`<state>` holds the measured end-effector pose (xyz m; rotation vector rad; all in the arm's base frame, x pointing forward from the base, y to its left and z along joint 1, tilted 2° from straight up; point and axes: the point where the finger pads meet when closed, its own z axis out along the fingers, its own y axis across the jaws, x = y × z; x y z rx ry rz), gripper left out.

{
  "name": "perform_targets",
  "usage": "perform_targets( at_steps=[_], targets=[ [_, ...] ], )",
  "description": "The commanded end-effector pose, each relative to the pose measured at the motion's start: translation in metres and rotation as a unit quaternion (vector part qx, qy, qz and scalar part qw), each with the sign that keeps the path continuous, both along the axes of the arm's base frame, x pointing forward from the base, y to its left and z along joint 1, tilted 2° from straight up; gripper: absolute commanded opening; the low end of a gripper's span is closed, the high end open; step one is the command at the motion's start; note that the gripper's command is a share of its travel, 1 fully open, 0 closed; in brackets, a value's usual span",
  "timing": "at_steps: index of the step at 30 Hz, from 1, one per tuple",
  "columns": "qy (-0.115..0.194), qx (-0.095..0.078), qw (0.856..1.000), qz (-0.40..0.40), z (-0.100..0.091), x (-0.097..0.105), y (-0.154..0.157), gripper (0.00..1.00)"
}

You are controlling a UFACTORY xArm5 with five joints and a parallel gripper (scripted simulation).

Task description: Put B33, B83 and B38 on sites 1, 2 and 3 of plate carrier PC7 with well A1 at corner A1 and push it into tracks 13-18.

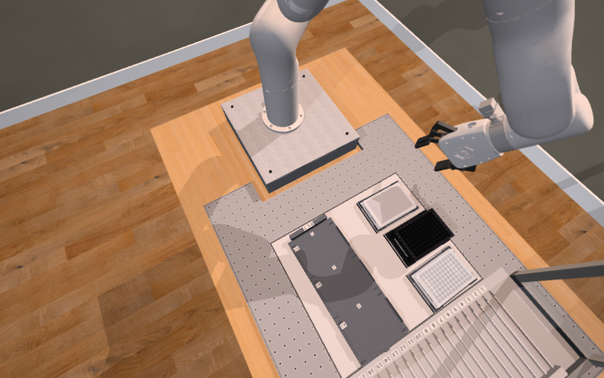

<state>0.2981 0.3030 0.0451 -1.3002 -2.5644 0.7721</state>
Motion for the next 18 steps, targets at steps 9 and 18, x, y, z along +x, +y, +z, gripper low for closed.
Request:
perform_targets(
  at_steps=[9,18],
  targets=[
    [-0.043,0.044,0.997,-0.051,0.004,0.051,-0.004,1.0],
    [-0.055,0.054,0.995,-0.063,0.007,0.085,-0.01,1.0]
  ],
)
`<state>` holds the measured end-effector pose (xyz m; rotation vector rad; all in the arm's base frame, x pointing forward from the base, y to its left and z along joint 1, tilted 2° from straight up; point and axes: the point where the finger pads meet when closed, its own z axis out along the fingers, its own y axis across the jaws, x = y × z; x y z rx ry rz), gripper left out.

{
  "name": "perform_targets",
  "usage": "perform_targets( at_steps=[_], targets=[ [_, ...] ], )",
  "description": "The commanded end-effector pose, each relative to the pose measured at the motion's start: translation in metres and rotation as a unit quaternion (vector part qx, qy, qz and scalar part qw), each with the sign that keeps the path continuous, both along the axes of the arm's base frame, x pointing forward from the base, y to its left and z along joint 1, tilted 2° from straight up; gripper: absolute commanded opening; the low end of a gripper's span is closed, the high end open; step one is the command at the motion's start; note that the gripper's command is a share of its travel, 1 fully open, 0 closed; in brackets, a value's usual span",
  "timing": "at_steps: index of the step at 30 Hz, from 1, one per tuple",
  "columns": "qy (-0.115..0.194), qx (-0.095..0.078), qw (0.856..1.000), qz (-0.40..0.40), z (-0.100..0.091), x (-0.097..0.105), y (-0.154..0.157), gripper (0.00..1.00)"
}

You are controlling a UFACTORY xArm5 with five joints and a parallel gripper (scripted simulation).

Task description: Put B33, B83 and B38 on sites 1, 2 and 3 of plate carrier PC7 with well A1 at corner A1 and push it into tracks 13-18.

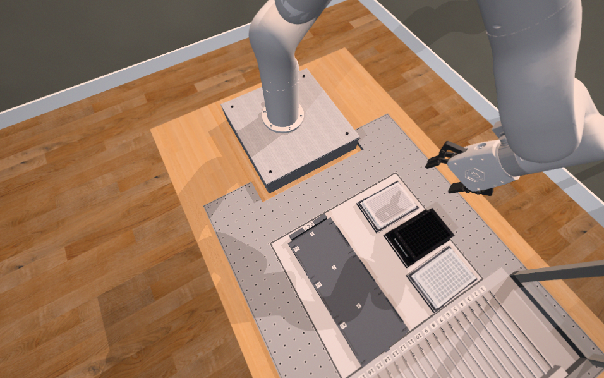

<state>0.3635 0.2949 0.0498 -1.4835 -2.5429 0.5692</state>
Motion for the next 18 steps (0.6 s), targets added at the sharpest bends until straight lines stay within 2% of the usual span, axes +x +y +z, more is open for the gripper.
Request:
perform_targets(
  at_steps=[1,2,6,11,15,18],
  targets=[
    [-0.002,0.007,1.0,-0.005,0.003,0.02,-0.002,1.0],
    [-0.002,0.007,1.0,-0.005,0.003,0.02,-0.002,1.0],
    [-0.045,0.036,0.997,-0.047,0.006,0.039,-0.008,1.0],
    [-0.047,0.037,0.997,-0.049,0.01,0.063,-0.015,1.0],
    [-0.047,0.037,0.997,-0.049,0.011,0.071,-0.018,1.0],
    [-0.08,0.056,0.992,-0.08,0.014,0.084,-0.024,1.0]
  ],
)
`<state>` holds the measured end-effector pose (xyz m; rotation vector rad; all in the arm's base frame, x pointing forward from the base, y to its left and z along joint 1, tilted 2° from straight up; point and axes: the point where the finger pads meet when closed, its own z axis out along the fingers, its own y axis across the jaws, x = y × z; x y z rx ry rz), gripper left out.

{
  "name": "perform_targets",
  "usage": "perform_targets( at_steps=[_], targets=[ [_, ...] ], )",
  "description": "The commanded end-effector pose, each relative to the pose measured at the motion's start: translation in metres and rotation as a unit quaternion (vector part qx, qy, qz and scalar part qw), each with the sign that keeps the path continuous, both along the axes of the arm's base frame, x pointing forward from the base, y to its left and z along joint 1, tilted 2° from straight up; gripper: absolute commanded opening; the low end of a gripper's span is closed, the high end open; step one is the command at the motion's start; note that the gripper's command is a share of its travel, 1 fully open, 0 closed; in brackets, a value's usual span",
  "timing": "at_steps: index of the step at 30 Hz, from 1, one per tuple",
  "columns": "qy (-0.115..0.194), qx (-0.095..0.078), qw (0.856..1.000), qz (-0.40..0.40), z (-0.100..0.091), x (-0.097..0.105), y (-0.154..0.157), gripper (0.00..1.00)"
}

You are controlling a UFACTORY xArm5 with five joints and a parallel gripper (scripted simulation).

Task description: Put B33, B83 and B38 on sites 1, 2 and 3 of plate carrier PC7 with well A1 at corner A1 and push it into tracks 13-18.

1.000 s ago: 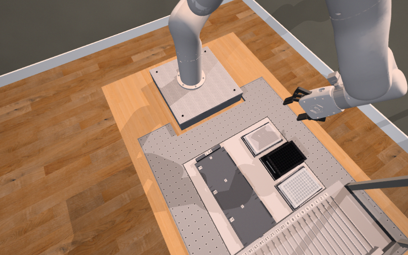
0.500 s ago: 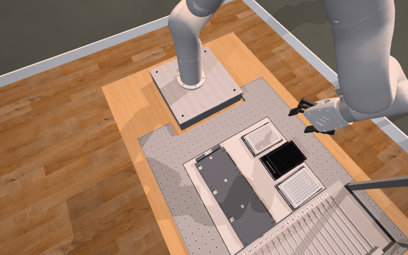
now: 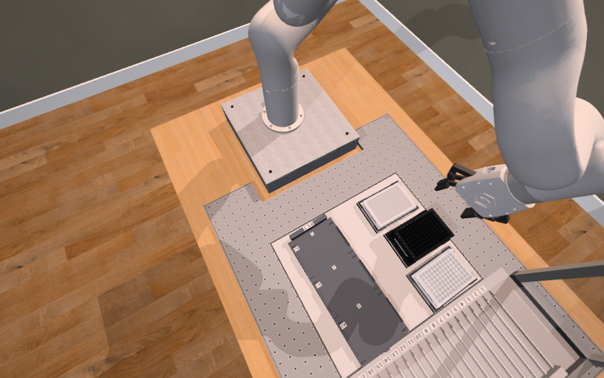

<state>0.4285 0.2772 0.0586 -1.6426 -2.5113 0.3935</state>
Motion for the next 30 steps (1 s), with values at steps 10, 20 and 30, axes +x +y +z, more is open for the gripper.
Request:
perform_targets(
  at_steps=[10,20,30],
  targets=[
    [-0.044,0.027,0.998,-0.041,0.014,0.055,-0.022,1.0],
    [-0.093,0.05,0.991,-0.085,0.024,0.089,-0.042,1.0],
    [-0.117,0.059,0.986,-0.106,0.031,0.112,-0.057,1.0]
  ],
)
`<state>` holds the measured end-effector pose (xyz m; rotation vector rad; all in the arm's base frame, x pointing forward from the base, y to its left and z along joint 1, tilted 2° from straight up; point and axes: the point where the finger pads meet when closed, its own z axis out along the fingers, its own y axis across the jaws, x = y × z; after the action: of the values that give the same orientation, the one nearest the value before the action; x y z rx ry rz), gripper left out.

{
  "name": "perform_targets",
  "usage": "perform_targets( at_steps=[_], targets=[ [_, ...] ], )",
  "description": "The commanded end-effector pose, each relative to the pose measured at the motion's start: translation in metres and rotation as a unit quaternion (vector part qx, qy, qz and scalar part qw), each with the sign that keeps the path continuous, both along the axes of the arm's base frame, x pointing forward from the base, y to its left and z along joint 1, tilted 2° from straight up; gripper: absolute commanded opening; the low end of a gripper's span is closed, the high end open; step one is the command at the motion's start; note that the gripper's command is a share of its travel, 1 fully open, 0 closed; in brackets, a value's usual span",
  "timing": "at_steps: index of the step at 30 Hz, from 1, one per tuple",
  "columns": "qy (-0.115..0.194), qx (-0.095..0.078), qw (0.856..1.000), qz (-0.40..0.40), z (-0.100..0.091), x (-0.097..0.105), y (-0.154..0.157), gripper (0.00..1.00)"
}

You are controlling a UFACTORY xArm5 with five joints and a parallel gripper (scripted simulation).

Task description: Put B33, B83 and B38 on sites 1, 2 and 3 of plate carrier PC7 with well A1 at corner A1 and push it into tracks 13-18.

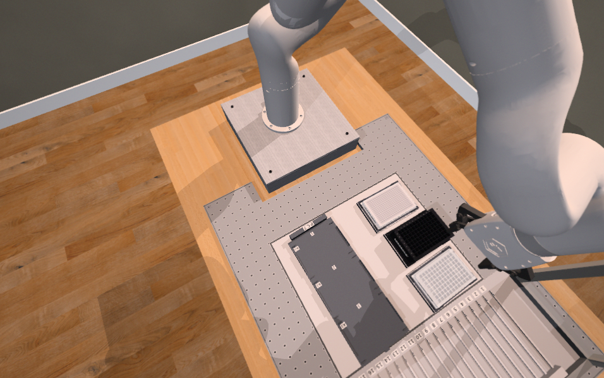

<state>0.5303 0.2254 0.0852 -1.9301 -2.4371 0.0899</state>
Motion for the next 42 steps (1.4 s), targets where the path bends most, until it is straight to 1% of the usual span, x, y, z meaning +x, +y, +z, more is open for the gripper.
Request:
perform_targets(
  at_steps=[1,2,3,10,27,31,33,42],
  targets=[
    [-0.032,0.013,0.999,-0.027,0.006,0.014,-0.008,1.0],
    [-0.044,0.018,0.998,-0.037,0.008,0.017,-0.011,1.0],
    [-0.046,0.018,0.998,-0.039,0.009,0.021,-0.014,1.0],
    [-0.047,0.018,0.998,-0.039,0.019,0.048,-0.034,1.0],
    [-0.047,0.018,0.998,-0.039,0.02,0.048,-0.034,1.0],
    [-0.047,0.018,0.998,-0.039,0.013,0.048,-0.034,1.0],
    [-0.047,0.018,0.998,-0.039,0.013,0.048,-0.034,1.0],
    [-0.047,0.018,0.998,-0.039,-0.002,0.049,-0.034,1.0]
  ],
)
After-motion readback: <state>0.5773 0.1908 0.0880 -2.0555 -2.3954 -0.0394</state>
